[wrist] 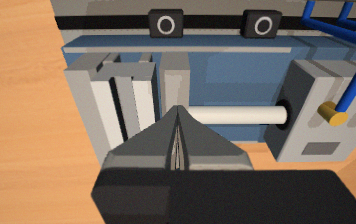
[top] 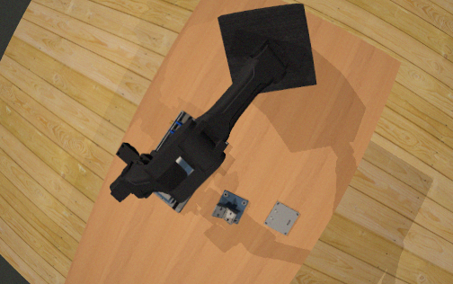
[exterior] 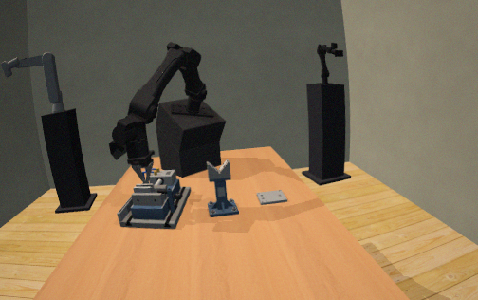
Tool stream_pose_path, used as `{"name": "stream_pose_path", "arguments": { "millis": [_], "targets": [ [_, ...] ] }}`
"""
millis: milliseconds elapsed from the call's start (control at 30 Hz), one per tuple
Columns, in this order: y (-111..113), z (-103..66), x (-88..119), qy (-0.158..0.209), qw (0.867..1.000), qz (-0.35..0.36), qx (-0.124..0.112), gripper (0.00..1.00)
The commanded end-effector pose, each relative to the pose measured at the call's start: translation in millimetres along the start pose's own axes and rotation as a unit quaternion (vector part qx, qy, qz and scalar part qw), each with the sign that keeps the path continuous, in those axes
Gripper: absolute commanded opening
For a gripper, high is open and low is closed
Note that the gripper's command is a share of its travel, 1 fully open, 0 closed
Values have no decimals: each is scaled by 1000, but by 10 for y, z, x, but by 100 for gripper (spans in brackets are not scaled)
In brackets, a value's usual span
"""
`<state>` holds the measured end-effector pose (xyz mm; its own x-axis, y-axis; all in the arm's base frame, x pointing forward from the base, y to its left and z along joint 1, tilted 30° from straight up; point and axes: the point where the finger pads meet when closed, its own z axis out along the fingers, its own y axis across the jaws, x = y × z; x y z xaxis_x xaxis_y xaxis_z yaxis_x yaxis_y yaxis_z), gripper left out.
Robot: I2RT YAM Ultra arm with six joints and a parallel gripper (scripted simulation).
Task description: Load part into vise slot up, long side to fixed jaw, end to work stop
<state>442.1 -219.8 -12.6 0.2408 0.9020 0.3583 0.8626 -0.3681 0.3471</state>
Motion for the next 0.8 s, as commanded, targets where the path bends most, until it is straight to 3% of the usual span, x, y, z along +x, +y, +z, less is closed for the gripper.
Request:
{"name": "stream_pose_path", "arguments": {
  "millis": [0, 600, 633, 767],
  "targets": [
    [153, -104, -52, -12, 1000, -2, -19, 0],
    [123, -74, -38, -9, 1000, 1, -9, 0],
    [191, -167, -5, -12, 1000, -5, -20, 0],
    [163, -109, -17, -10, 1000, -2, -13, 0]
  ]
}}
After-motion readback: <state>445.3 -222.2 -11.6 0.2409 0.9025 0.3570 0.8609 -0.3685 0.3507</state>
